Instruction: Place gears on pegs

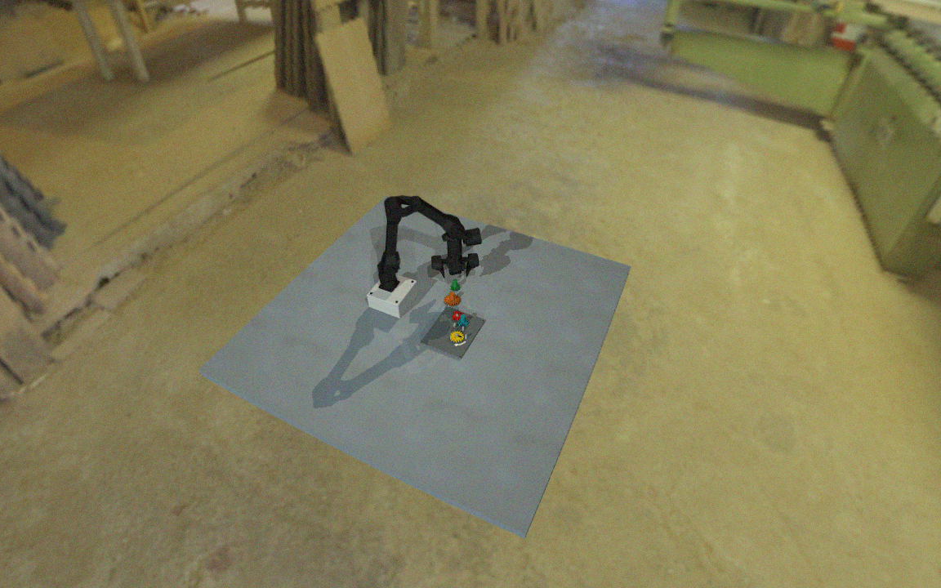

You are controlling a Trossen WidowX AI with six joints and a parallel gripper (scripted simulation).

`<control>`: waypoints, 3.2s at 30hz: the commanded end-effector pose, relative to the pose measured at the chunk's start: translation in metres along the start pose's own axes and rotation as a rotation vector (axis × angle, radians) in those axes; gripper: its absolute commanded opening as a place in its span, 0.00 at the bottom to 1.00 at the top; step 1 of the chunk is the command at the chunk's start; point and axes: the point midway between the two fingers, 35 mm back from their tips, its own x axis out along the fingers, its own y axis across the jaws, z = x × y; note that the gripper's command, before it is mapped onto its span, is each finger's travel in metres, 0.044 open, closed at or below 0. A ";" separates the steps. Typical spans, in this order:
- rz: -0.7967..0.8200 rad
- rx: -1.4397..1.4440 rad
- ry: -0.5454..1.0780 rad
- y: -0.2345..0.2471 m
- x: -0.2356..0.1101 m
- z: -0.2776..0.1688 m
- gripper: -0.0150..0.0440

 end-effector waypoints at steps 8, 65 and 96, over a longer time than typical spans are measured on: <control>-0.008 0.005 0.002 -0.002 0.017 0.000 1.00; -0.007 0.005 0.002 0.007 -0.020 -0.004 0.25; -0.008 0.005 0.003 -0.003 -0.109 -0.007 0.25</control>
